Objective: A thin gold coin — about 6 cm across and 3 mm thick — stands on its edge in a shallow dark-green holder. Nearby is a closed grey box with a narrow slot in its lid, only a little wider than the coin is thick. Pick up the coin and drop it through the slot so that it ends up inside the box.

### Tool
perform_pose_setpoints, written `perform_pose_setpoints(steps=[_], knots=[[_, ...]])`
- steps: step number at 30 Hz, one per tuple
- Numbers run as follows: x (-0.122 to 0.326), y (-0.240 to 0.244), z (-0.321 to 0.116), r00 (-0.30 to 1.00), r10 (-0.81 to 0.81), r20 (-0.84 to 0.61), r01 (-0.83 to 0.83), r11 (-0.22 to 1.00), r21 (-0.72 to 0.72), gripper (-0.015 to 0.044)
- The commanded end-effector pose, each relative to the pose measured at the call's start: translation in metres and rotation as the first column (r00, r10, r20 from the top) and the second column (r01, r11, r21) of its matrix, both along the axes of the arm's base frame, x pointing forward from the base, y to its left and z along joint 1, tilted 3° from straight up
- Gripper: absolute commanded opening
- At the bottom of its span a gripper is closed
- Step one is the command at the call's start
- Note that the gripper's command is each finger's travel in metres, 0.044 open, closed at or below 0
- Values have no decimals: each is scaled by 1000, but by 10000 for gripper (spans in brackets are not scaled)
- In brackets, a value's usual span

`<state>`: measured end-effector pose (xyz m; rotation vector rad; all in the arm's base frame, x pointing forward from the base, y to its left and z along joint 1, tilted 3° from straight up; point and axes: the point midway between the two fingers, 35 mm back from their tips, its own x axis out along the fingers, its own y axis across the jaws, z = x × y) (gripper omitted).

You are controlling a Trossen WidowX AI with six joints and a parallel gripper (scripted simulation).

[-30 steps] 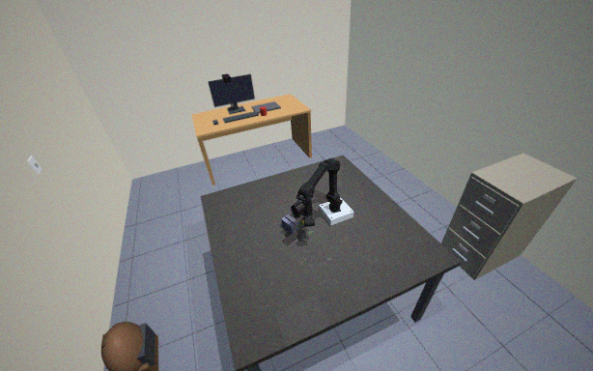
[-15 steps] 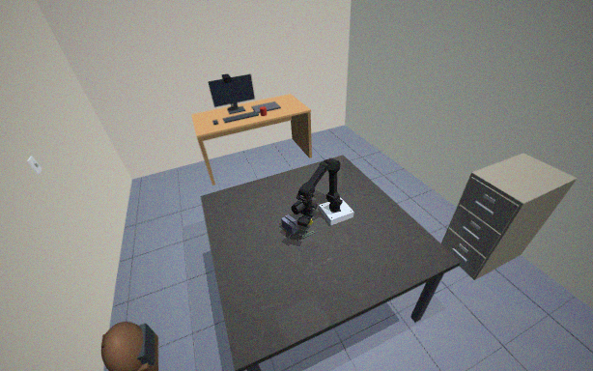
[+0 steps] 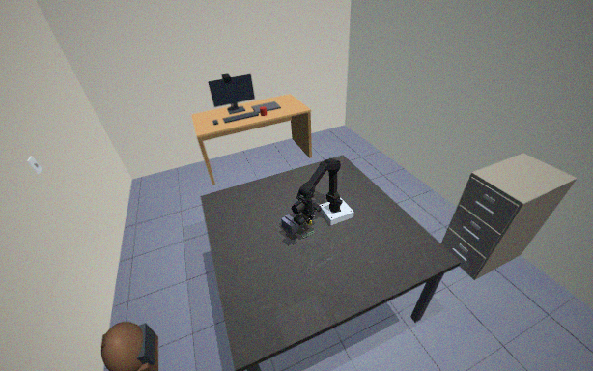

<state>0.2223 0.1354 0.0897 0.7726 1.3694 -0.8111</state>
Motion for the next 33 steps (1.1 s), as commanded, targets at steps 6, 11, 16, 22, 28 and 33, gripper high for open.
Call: perform_pose_setpoints(steps=[6, 11, 16, 22, 28, 33], knots=[[11, -6, 1, 1000, -16, 0, 16, 1000, -1, 0], [21, -12, 3, 1000, -16, 1, 16, 1000, -2, 0], [31, -18, 4, 1000, -16, 2, 16, 1000, -2, 0], [42, -26, 5, 1000, -17, 3, 17, 1000, -3, 0], [54, -35, 6, 1000, -17, 4, 17, 1000, -3, 0], [63, -42, 7, 1000, -17, 5, 17, 1000, -4, 0]])
